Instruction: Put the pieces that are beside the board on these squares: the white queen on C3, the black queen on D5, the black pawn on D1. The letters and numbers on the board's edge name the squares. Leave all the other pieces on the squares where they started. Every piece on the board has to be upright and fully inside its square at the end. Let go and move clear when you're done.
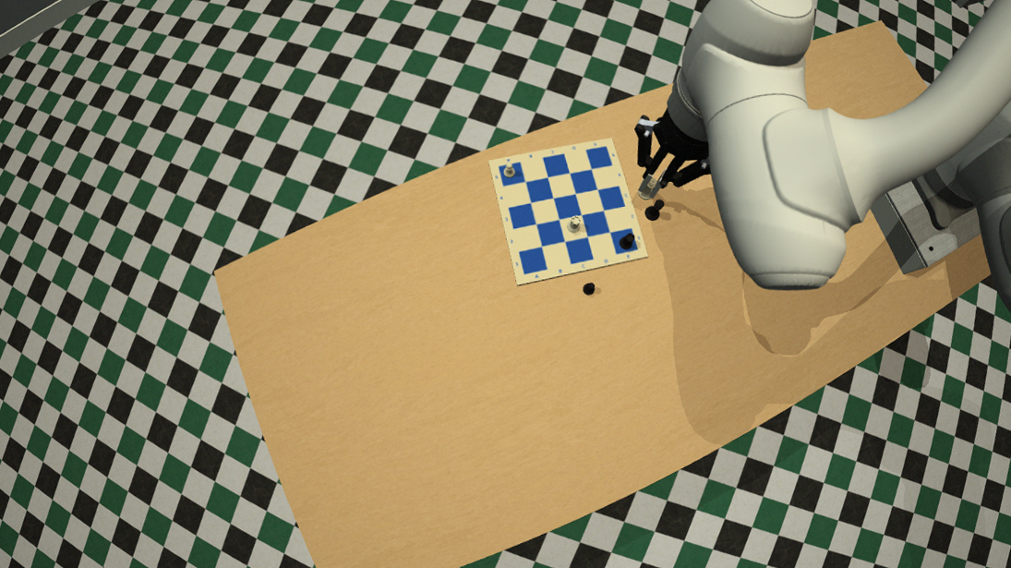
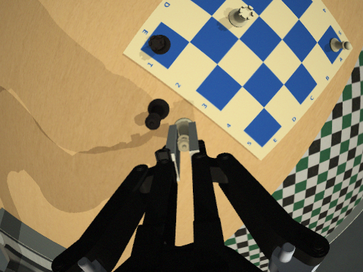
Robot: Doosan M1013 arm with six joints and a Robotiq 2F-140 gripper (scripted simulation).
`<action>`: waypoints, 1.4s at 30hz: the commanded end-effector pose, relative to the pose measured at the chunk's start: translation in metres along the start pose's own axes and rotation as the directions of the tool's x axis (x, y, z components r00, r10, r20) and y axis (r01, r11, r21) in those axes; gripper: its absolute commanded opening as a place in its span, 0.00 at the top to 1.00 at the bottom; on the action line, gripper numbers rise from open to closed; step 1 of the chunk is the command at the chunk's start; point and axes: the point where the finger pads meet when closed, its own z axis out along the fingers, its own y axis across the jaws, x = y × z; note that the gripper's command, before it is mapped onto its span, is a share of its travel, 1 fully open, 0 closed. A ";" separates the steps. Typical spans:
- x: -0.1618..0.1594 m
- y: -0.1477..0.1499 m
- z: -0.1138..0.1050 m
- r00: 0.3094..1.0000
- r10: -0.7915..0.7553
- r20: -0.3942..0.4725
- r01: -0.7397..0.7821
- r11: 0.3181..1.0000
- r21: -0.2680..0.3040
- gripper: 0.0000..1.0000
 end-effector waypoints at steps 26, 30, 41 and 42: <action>0.000 0.000 -0.070 1.000 0.000 0.000 0.000 1.000 0.000 1.00; 0.000 0.000 -0.093 1.000 0.000 0.000 0.000 1.000 0.000 1.00; 0.000 0.000 -0.100 1.000 0.000 0.000 0.000 1.000 0.000 1.00; 0.000 0.000 -0.100 1.000 0.000 0.000 0.000 1.000 0.000 1.00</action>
